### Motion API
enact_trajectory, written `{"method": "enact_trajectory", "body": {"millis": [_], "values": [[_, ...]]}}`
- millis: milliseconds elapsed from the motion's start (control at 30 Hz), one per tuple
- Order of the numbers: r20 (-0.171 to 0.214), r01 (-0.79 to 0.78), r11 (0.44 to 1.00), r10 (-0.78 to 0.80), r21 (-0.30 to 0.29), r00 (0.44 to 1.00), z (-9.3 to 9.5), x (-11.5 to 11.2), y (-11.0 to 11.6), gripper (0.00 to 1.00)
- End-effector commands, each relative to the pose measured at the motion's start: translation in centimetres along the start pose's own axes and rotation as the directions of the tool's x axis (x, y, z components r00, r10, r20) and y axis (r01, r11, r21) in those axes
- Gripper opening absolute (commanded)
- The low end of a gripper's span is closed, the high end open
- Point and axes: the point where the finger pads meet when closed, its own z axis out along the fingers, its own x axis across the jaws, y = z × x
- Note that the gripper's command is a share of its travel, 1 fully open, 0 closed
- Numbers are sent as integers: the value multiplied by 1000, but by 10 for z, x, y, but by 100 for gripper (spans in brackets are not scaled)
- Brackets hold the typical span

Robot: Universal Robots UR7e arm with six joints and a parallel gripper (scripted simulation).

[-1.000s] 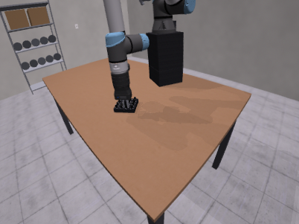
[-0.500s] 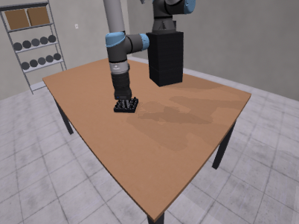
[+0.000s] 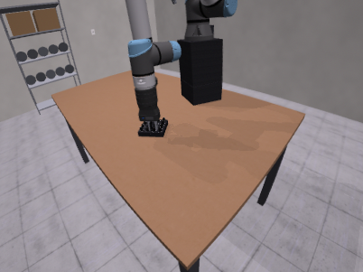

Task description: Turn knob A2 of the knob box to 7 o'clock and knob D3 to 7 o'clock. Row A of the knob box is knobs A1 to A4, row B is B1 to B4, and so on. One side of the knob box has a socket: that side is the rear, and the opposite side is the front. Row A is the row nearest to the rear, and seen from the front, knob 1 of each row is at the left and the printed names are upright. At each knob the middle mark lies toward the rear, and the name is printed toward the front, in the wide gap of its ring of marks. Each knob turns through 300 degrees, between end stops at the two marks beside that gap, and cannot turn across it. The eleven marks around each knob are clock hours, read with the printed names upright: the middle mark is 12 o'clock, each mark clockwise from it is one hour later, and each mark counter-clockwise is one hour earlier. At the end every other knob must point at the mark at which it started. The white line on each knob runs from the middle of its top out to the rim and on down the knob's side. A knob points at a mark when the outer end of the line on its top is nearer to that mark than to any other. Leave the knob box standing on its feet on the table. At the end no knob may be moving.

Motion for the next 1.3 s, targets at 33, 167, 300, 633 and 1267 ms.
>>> {"method": "enact_trajectory", "body": {"millis": [33, 167, 300, 633, 1267], "values": [[1, 0, 1000, 0, -1, 1000, 0, 0, 0, 46], [1, 0, 1000, 0, -1, 1000, 0, 0, 0, 46], [1, 0, 1000, 0, -1, 1000, -2, 0, 0, 46], [1, 0, 1000, 0, -1, 1000, -20, 0, 0, 46], [1, 0, 1000, 0, -1, 1000, -38, 0, 0, 46]]}}
